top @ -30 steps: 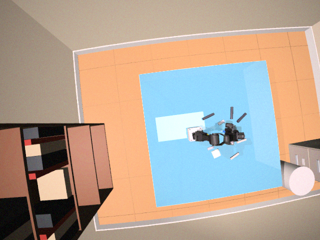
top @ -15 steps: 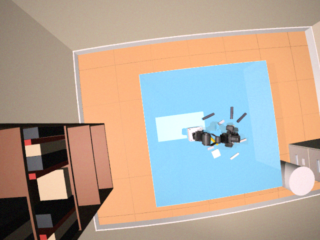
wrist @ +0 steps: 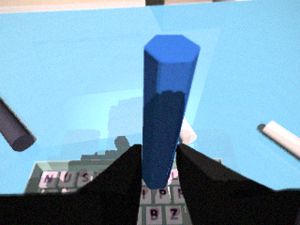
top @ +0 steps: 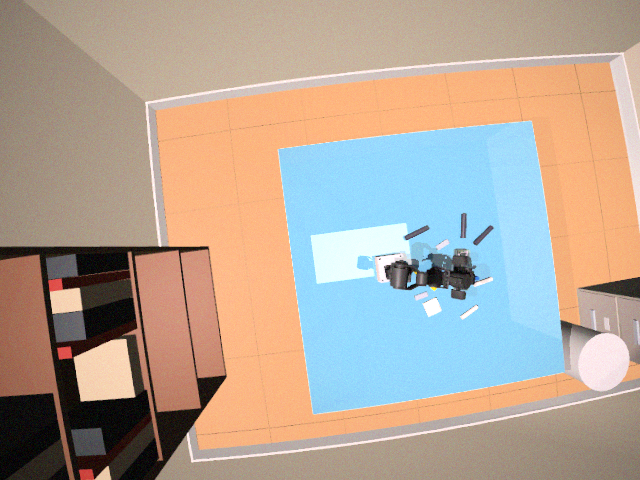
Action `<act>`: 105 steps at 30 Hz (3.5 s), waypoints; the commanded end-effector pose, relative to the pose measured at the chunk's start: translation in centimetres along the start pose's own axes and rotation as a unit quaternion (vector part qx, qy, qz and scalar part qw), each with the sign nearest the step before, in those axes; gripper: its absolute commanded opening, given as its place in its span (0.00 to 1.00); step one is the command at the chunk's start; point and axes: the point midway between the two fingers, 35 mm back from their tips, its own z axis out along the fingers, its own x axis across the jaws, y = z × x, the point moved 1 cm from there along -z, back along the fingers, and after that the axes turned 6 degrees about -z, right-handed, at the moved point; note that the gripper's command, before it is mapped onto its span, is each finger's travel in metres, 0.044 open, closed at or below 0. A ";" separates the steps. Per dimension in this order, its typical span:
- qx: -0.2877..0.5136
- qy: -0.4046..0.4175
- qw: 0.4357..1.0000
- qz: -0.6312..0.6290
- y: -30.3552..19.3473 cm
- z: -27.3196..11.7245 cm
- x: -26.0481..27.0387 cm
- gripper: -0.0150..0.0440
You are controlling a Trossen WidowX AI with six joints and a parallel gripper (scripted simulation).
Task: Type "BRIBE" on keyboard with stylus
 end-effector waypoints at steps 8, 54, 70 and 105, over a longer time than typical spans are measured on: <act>-0.004 -0.004 1.000 -0.004 -1.6 0.9 0.0 0.25; -0.004 -0.004 1.000 -0.004 -4.4 2.3 0.2 0.39; -0.004 -0.004 1.000 -0.004 -5.0 2.6 0.2 0.39; -0.004 -0.005 1.000 -0.001 -1.9 0.6 -0.1 0.36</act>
